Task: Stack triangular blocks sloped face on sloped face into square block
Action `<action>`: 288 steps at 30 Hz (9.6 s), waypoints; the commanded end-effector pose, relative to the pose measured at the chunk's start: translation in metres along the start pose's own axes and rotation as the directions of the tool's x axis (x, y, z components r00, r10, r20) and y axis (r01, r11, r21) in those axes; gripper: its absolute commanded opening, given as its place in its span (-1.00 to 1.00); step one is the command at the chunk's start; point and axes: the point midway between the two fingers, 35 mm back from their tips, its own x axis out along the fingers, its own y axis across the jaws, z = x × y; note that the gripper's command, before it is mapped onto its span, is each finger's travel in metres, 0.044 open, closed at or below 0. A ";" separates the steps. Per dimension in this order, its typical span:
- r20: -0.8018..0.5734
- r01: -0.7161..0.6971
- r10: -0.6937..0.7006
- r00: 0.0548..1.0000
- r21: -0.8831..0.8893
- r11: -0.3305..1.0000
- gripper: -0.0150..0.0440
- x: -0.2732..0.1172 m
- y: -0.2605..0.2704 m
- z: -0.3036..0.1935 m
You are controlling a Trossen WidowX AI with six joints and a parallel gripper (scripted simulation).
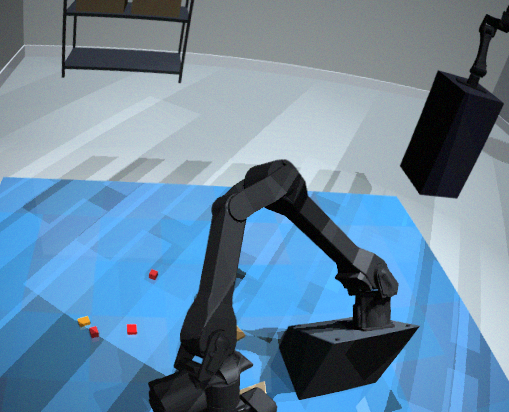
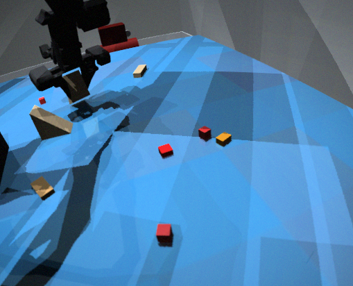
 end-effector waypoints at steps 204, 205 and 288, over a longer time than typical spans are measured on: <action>-0.018 -0.208 0.338 0.941 -0.818 0.537 -0.49 -0.052 -0.010 0.106; -0.018 -0.208 0.338 0.941 -0.818 0.537 -0.49 -0.055 -0.010 0.102; -0.010 -0.198 0.335 0.942 -0.822 0.533 -0.49 -0.051 0.065 -0.069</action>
